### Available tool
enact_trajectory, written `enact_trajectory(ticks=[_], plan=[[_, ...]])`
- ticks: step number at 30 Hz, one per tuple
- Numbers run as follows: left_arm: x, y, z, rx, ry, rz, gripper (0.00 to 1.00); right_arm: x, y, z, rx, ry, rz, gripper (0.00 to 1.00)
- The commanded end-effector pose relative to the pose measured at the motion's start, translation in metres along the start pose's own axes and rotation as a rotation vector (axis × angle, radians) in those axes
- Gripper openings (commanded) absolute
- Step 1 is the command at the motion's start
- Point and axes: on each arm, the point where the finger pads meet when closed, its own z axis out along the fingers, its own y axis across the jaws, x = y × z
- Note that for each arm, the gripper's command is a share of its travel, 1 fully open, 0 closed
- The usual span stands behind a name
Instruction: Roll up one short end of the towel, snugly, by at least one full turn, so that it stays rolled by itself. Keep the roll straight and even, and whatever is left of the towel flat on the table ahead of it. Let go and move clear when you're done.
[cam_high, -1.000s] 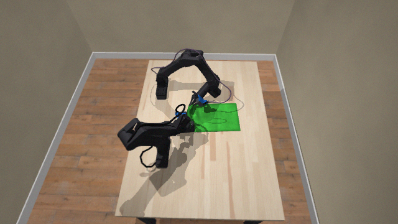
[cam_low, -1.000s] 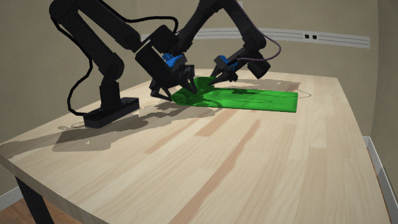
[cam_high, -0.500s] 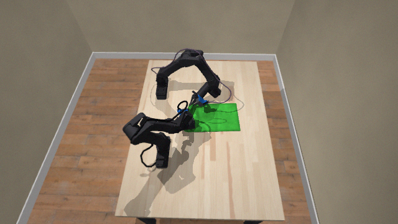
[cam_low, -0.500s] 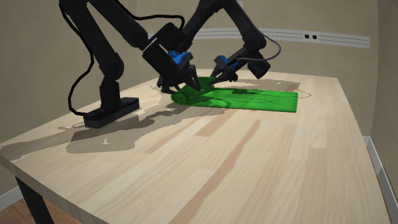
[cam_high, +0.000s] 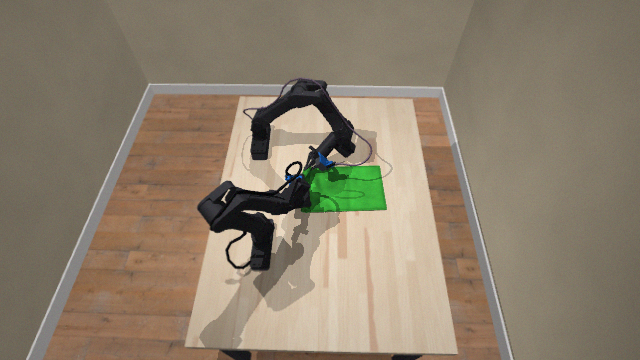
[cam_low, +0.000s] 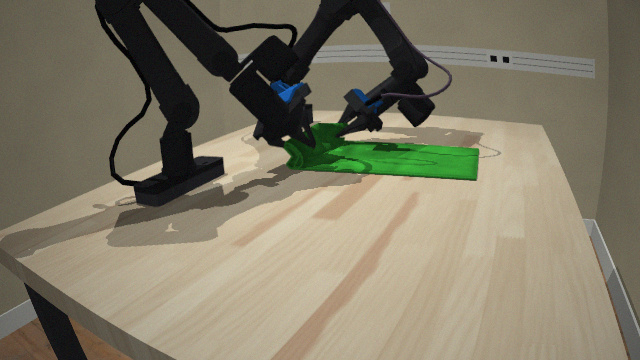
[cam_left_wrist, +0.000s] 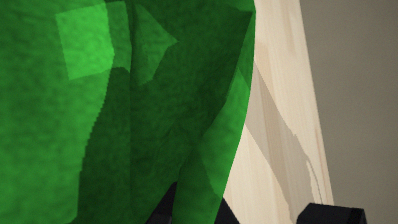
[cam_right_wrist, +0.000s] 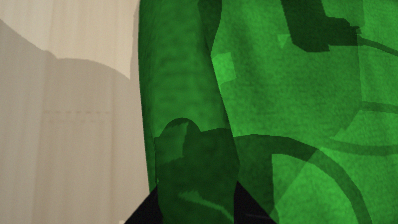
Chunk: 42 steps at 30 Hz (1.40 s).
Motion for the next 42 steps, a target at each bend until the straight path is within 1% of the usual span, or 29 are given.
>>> enact_trajectory(ticks=[1, 11, 13, 18, 28, 30, 35, 38, 42], plan=[[-0.002, 0.009, -0.004, -0.02, -0.003, 0.025, 0.13, -0.011, -0.008, 0.001, 0.015, -0.023, -0.001, 0.28], [-0.002, 0.009, -0.004, -0.02, -0.003, 0.025, 0.13, -0.011, -0.008, 0.001, 0.015, -0.023, -0.001, 0.17], [-0.002, 0.009, -0.004, -0.02, -0.003, 0.025, 0.13, -0.011, -0.008, 0.001, 0.015, -0.023, -0.001, 0.17], [-0.002, 0.009, -0.004, -0.02, -0.003, 0.025, 0.13, -0.011, -0.008, 0.001, 0.015, -0.023, -0.001, 0.12], [-0.006, 0.003, -0.009, -0.02, -0.003, 0.025, 0.61, -0.011, -0.008, 0.001, 0.015, -0.023, -0.001, 0.12], [-0.006, 0.003, -0.009, -0.02, -0.003, 0.025, 0.61, -0.011, -0.008, 0.001, 0.015, -0.023, -0.001, 0.12], [-0.007, 0.001, -0.01, -0.02, -0.003, 0.025, 0.85, -0.011, -0.008, 0.001, 0.015, -0.023, -0.001, 0.12], [-0.007, 0.0, -0.016, -0.02, -0.003, 0.025, 0.85, -0.011, -0.008, 0.001, 0.007, -0.022, 0.005, 0.12], [-0.007, 0.0, -0.034, -0.02, -0.003, 0.025, 0.85, -0.011, -0.009, 0.0, -0.026, -0.019, 0.031, 0.12]])
